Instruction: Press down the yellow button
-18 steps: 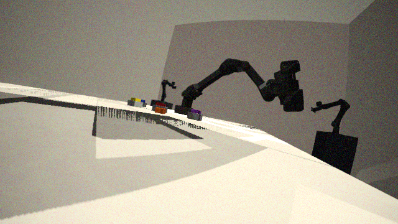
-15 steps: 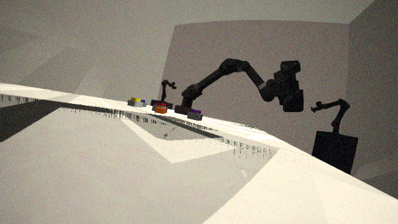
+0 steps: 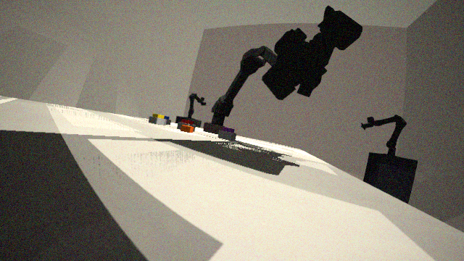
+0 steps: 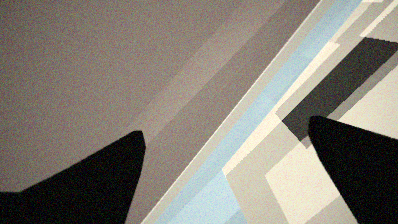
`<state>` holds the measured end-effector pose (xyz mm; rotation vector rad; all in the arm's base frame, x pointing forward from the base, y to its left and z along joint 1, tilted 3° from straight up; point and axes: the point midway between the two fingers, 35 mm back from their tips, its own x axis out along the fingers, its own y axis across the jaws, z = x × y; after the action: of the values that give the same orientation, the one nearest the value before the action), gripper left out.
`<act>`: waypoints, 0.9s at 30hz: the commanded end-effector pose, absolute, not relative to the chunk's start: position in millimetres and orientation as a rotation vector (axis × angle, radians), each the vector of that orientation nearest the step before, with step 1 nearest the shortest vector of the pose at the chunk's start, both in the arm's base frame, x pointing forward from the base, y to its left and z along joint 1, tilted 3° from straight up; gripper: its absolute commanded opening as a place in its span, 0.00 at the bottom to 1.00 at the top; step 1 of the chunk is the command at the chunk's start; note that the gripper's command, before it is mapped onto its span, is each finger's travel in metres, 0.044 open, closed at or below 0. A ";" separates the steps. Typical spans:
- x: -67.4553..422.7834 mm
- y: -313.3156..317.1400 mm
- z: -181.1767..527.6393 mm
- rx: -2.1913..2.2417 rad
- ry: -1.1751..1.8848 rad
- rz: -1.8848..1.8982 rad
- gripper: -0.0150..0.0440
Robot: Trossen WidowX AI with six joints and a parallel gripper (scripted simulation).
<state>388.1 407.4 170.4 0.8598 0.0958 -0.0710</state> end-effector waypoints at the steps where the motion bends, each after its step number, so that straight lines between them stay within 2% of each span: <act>1: 428.7 359.7 161.9 0.613 0.184 -0.125 0.93; 7: 477.0 261.6 144.4 0.257 0.386 -0.210 0.93; 13: 488.5 155.4 125.1 -0.019 0.652 -0.252 0.93; 19: 463.0 55.5 109.0 -0.192 0.954 -0.228 0.93; 27: 383.8 -44.9 100.8 -0.239 1.339 -0.076 0.93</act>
<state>414.5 -20.9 100.0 -0.2456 1.2261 -0.1500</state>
